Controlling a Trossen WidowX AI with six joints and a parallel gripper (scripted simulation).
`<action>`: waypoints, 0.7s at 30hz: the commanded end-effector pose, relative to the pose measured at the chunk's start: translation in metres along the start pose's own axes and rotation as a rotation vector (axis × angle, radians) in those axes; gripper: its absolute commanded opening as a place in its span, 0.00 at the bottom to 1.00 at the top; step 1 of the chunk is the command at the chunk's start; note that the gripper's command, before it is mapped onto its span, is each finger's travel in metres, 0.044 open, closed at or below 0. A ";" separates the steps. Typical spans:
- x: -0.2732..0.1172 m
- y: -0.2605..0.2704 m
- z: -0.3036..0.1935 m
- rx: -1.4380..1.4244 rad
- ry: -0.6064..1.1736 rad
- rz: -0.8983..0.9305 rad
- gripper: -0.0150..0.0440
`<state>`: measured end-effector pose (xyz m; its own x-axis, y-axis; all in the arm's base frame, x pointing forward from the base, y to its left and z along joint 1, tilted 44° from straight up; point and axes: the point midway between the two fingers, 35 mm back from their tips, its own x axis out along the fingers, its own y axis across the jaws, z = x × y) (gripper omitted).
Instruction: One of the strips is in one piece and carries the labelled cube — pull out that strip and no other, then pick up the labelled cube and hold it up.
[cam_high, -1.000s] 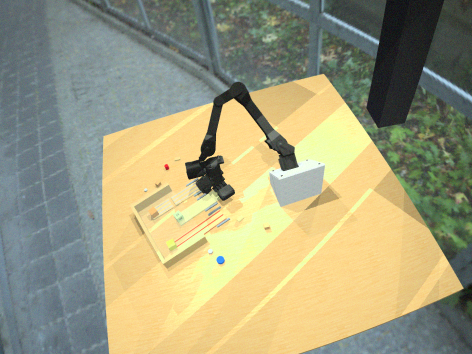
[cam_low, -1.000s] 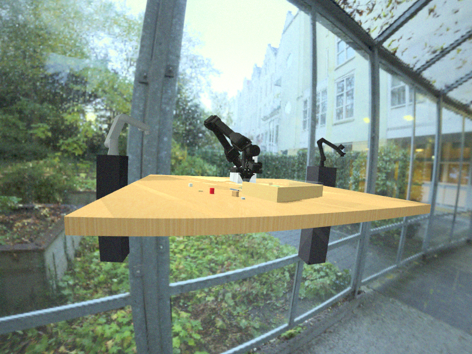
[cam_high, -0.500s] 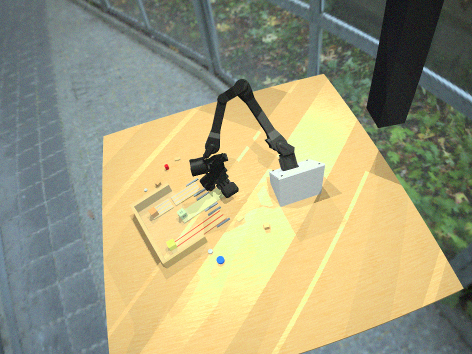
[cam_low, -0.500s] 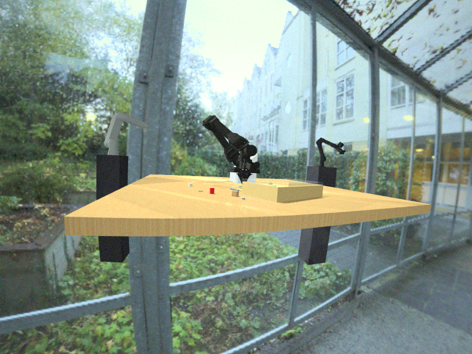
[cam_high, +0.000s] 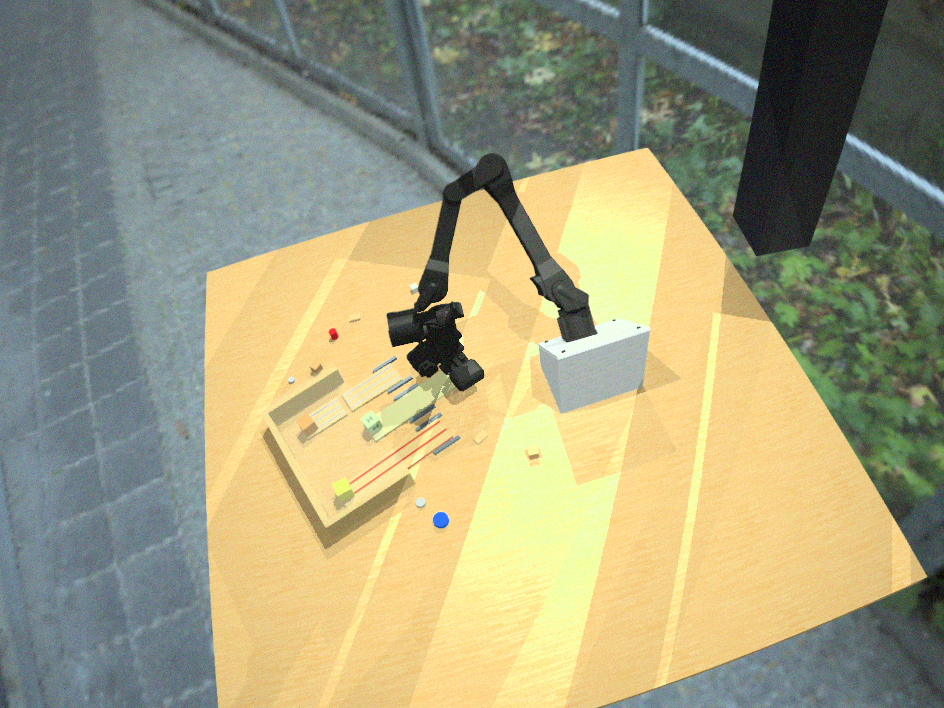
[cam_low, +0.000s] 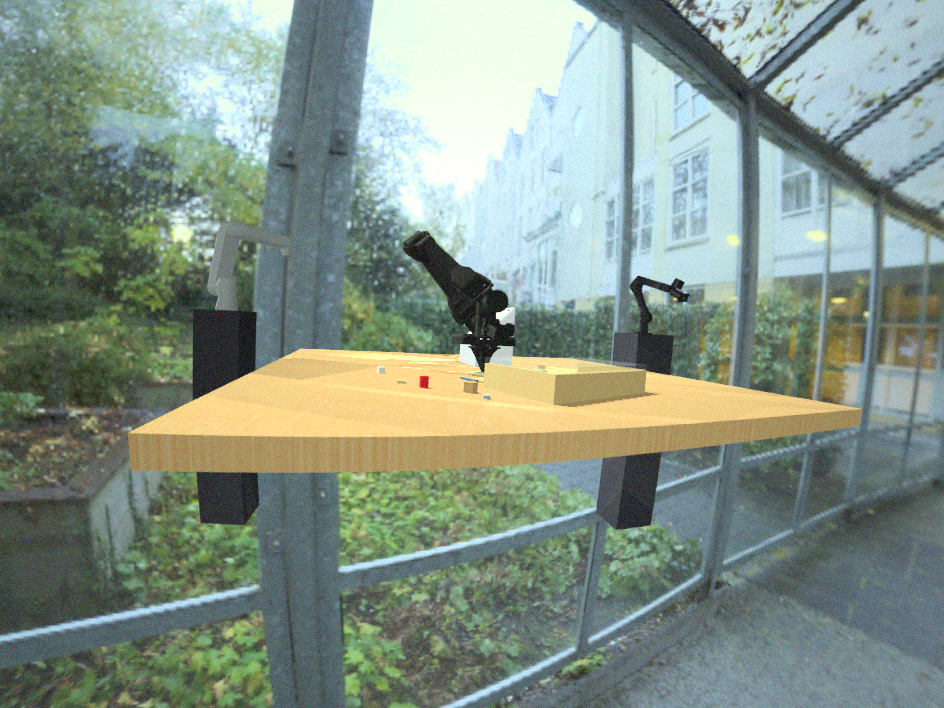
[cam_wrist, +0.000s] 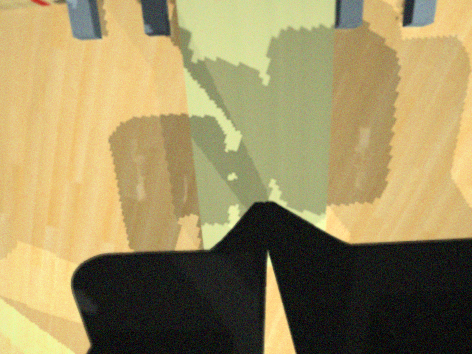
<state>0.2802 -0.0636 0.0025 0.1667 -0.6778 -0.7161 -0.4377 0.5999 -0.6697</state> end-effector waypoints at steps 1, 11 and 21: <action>0.006 0.003 -0.017 -0.013 0.036 0.011 0.25; 0.006 0.004 -0.028 -0.013 0.036 0.011 0.25; 0.006 0.004 -0.039 -0.014 0.037 0.011 0.25</action>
<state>0.2595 -0.0729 0.0075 0.1659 -0.6782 -0.7159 -0.4377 0.5999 -0.6697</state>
